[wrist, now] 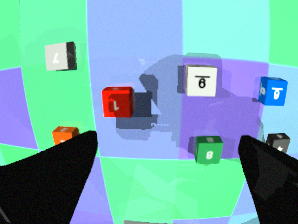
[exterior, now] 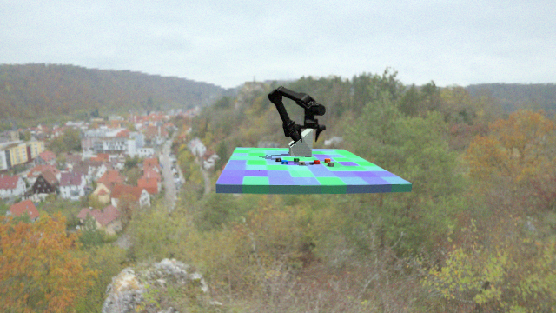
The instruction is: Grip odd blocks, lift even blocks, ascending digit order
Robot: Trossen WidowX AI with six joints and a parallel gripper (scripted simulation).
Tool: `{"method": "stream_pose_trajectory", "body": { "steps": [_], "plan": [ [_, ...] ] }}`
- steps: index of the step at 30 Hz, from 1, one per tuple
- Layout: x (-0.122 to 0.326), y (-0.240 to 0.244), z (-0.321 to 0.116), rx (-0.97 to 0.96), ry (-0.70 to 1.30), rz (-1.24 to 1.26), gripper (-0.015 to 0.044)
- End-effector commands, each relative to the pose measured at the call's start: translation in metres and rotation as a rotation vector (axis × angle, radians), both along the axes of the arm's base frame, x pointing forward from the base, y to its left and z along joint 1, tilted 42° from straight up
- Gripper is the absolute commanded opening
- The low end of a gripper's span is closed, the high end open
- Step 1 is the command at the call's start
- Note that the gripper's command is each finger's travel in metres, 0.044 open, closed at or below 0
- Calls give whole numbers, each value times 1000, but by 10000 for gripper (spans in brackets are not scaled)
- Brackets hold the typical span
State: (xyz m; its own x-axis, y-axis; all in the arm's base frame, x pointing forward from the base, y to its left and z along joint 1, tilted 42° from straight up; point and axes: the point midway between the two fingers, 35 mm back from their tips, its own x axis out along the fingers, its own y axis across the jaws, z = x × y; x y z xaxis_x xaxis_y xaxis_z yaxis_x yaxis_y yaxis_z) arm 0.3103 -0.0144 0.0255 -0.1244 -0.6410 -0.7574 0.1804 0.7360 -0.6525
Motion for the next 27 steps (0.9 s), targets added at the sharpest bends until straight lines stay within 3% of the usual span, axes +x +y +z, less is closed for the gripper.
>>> {"method": "stream_pose_trajectory", "body": {
  "steps": [1, 22, 27],
  "plan": [
    [-11, 33, -30, -1, 27, 8, 400],
    [-14, 40, -37, 0, 30, 9, 400],
    [-38, 108, -87, 8, 30, 9, 400]
  ]
}}
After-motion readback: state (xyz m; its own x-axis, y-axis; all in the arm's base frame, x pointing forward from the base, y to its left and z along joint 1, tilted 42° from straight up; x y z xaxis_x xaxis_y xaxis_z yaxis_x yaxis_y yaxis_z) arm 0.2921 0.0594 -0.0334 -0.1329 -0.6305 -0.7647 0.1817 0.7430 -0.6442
